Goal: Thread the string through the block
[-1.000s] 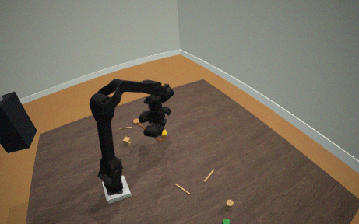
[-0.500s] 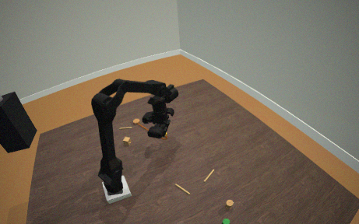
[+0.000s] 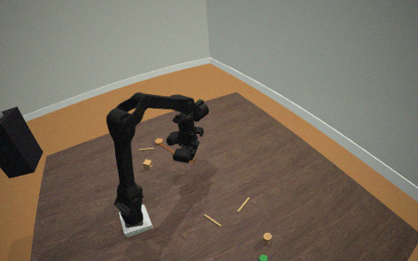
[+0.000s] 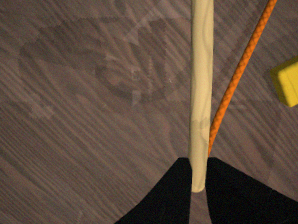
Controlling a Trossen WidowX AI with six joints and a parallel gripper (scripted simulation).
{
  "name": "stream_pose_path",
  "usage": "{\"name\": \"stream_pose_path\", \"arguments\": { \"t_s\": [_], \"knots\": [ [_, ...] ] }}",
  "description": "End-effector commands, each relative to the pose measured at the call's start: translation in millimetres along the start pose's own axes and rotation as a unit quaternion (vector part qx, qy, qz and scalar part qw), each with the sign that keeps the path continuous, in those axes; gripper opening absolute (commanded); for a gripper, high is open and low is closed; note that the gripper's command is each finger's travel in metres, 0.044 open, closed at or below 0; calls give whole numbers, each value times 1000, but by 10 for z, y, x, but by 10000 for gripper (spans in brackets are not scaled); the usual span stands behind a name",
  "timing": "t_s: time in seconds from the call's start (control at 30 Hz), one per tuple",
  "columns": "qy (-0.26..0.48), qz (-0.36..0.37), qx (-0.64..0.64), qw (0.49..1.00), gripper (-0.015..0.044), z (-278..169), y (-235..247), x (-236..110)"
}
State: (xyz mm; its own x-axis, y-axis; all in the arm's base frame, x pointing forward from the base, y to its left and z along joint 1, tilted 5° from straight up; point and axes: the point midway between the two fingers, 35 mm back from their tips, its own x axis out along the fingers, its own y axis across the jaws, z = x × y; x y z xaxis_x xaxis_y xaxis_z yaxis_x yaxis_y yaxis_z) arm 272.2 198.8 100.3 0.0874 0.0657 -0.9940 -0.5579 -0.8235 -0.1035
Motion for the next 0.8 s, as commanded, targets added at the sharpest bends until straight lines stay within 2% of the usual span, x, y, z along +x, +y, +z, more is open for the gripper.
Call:
{"name": "stream_pose_path", "arguments": {
  "t_s": [0.0, 0.77],
  "knots": [
    [-1, 0, -1, 1000, 0, 24, 37, 29],
    [-3, 0, -1, 1000, 0, 131, 224, 226]
  ]
}}
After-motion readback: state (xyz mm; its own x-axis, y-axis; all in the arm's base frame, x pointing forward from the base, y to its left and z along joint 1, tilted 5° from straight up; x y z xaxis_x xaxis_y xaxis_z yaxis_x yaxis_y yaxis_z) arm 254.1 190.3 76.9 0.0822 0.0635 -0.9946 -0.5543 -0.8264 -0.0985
